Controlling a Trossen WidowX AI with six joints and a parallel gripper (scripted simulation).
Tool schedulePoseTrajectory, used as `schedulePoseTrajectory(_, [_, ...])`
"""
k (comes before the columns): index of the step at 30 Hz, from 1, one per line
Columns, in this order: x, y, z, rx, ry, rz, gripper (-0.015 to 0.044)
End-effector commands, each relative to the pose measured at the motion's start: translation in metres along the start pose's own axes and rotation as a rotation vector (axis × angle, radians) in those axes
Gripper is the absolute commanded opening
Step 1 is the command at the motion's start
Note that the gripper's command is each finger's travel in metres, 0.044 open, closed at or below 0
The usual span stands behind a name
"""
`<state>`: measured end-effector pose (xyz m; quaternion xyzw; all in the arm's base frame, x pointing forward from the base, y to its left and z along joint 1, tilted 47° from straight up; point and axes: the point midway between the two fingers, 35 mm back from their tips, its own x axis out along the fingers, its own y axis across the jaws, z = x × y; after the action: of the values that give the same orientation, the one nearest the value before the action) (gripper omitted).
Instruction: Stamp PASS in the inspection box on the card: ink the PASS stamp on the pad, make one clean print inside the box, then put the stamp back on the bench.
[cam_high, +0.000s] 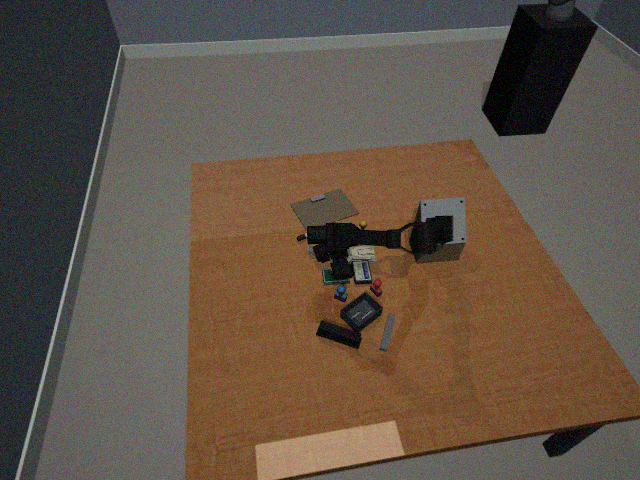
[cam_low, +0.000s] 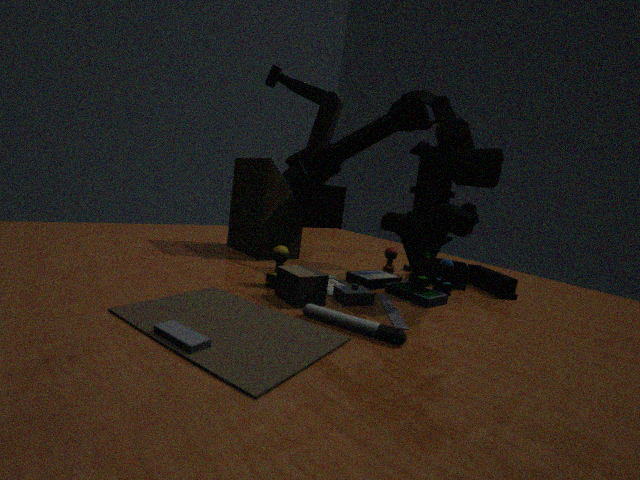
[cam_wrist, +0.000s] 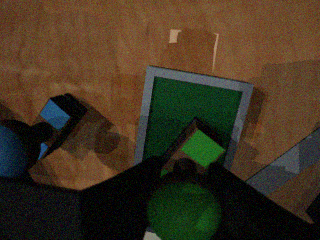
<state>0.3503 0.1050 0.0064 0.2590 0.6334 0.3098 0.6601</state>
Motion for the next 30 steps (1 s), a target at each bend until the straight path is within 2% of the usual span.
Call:
schedulePoseTrajectory(1, [0.0013,0.0,-0.0001,0.002,0.0,0.003,0.0])
schedulePoseTrajectory(30, [0.0061,0.0,-0.0001,0.0,0.0,0.004,0.0])
